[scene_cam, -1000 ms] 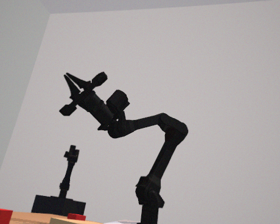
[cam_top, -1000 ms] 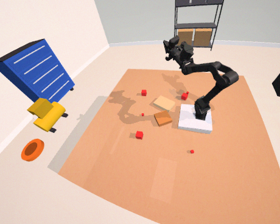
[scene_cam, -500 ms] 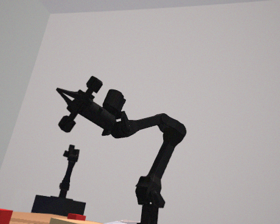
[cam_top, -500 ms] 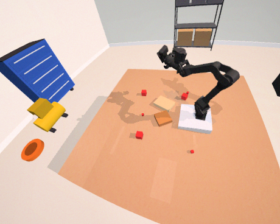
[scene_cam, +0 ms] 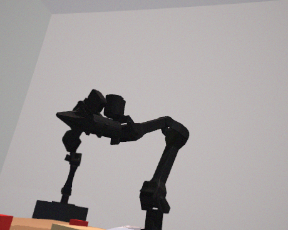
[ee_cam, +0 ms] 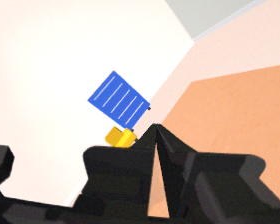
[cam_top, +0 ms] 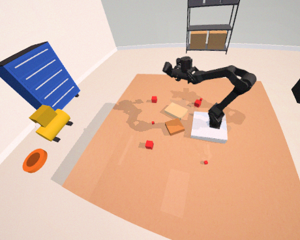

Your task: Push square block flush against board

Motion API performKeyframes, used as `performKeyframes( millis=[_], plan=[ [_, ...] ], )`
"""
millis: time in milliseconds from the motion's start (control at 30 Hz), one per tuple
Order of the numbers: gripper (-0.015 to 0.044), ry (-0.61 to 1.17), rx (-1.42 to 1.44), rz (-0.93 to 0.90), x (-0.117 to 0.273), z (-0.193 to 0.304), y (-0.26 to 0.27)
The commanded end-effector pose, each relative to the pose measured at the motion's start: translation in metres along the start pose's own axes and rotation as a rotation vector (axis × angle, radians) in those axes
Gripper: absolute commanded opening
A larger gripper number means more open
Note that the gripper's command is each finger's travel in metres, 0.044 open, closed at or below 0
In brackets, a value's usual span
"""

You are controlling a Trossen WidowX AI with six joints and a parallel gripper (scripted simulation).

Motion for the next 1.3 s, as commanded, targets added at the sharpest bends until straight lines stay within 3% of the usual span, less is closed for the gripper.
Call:
performKeyframes(
  millis=[0,567,1267],
  plan=[
    [0.0000,0.068,0.077,0.045,0.000,0.018,-0.007],
    [0.0000,0.420,0.426,0.173,0.018,0.099,-0.036],
    [0.0000,0.914,0.887,0.181,0.079,0.178,-0.070]
  ],
)
Point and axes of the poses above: the point midway between the two fingers, 35 mm back from their tips, its own x axis back along the fingers, its own y axis across the jaws, z = x × y, the point moved 1 cm from there along x, back along the fingers, and after that the axes turned 5 degrees about -x, right-handed, at the moved point
